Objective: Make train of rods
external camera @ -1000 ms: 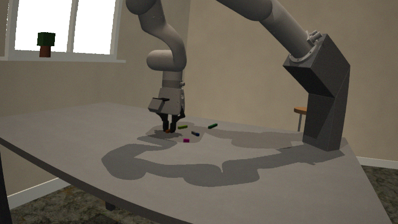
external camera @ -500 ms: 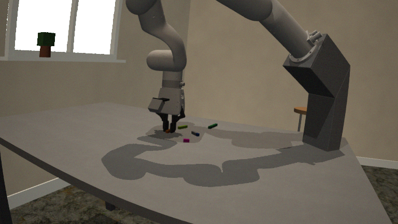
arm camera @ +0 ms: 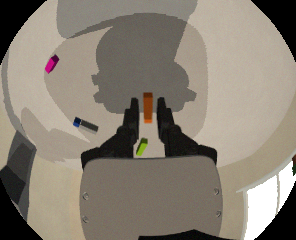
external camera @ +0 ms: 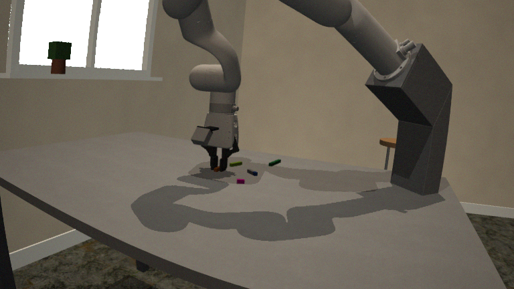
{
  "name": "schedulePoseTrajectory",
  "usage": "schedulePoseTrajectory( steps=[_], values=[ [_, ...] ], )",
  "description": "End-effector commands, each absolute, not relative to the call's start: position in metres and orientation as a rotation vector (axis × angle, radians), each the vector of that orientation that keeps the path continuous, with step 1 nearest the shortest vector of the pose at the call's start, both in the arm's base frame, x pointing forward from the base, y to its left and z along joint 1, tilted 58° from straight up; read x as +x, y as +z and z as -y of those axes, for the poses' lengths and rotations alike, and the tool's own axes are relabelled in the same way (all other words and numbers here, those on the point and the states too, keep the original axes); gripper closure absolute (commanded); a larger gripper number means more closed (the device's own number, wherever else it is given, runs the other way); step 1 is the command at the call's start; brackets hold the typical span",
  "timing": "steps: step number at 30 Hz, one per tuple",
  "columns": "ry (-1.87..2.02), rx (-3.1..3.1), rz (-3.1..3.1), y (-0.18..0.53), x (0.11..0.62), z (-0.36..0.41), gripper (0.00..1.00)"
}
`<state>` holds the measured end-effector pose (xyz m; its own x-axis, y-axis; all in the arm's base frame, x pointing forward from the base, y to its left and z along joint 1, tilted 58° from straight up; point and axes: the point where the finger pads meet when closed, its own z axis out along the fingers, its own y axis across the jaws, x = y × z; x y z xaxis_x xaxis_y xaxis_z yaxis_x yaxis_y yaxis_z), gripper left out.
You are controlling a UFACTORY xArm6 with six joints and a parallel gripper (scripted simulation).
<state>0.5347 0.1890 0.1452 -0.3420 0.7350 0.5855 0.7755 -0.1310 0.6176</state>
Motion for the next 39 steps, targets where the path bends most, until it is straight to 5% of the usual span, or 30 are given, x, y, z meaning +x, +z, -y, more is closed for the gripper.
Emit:
schedulePoseTrajectory(
  steps=[1, 2, 39],
  values=[
    [-1.511, -1.778, 2.043, 0.1460, 0.5351, -0.1884, 0.76],
    [-1.511, -1.778, 2.043, 0.1460, 0.5351, -0.1884, 0.96],
    [-1.511, -1.778, 2.043, 0.1478, 0.5332, -0.1860, 0.96]
  ],
)
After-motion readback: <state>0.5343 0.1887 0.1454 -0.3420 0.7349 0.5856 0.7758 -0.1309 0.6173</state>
